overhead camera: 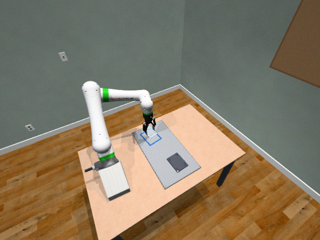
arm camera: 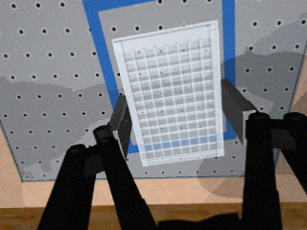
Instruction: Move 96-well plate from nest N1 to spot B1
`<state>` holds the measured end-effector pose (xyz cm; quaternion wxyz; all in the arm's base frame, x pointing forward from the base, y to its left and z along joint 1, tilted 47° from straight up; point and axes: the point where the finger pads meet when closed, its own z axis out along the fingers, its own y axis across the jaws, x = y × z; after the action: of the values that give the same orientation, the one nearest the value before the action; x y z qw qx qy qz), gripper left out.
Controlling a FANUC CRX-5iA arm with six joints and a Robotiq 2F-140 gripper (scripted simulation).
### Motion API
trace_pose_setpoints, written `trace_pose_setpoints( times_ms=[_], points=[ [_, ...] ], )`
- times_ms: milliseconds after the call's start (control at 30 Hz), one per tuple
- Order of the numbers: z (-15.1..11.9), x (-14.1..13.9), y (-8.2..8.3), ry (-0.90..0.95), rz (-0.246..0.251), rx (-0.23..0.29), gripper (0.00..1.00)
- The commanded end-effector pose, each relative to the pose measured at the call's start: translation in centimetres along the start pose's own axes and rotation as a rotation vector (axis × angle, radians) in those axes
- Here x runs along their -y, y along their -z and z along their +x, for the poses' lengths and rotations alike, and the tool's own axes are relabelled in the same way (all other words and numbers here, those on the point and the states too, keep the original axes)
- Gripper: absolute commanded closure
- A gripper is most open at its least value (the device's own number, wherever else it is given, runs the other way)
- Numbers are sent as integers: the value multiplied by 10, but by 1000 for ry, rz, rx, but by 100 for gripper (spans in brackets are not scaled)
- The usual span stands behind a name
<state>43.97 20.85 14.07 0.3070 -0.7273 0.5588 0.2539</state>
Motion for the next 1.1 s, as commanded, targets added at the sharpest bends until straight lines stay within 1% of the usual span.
trace_pose_setpoints(
  times_ms=[0, 367, 433, 933, 1000, 1067],
  points=[
    [0, 0, -3, 0, 0, 0, 100],
    [0, 0, -21, 0, 0, 0, 100],
    [0, 0, -21, 0, 0, 0, 100],
    [0, 0, -46, 0, 0, 0, 100],
    [0, 0, -46, 0, 0, 0, 100],
    [0, 0, -50, 0, 0, 0, 100]
  ],
)
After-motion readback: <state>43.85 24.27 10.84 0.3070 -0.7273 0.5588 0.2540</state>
